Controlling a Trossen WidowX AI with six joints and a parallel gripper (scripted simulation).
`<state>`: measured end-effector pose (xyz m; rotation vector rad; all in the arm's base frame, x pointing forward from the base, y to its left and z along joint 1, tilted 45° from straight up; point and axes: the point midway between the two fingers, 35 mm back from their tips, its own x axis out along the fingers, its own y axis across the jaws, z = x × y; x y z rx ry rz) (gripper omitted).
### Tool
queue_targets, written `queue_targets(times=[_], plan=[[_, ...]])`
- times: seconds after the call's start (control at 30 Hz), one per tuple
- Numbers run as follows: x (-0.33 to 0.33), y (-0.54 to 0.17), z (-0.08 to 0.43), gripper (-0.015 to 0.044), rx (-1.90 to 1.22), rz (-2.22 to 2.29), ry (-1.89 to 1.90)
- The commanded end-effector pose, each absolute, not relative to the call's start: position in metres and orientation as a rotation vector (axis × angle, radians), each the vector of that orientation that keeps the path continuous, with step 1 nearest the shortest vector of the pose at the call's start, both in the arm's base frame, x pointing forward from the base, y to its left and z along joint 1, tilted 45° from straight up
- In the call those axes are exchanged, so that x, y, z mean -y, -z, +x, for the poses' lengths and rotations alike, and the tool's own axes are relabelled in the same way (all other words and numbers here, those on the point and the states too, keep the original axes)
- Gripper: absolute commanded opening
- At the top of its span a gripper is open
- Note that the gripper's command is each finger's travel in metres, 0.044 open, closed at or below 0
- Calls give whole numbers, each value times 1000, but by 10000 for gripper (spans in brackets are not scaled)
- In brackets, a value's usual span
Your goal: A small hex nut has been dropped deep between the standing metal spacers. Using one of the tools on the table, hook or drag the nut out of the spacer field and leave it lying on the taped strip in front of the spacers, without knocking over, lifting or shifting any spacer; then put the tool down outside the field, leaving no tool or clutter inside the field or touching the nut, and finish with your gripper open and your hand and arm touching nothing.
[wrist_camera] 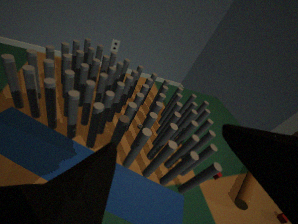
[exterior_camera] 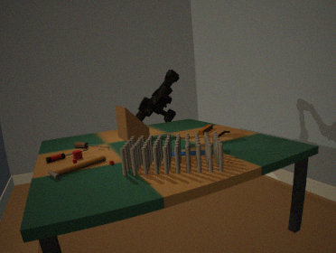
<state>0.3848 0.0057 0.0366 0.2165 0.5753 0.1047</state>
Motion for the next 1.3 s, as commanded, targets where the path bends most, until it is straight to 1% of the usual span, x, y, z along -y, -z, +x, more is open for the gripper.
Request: queue_targets(times=[0.0, 1.13, 1.2, 1.27], plan=[[-26, -25, 377, 440, -623, 311, -143], [-26, -25, 377, 440, -623, 311, -143], [-15, -19, 379, 440, -642, 278, -128], [14, -2, 381, 440, -697, 192, -91]])
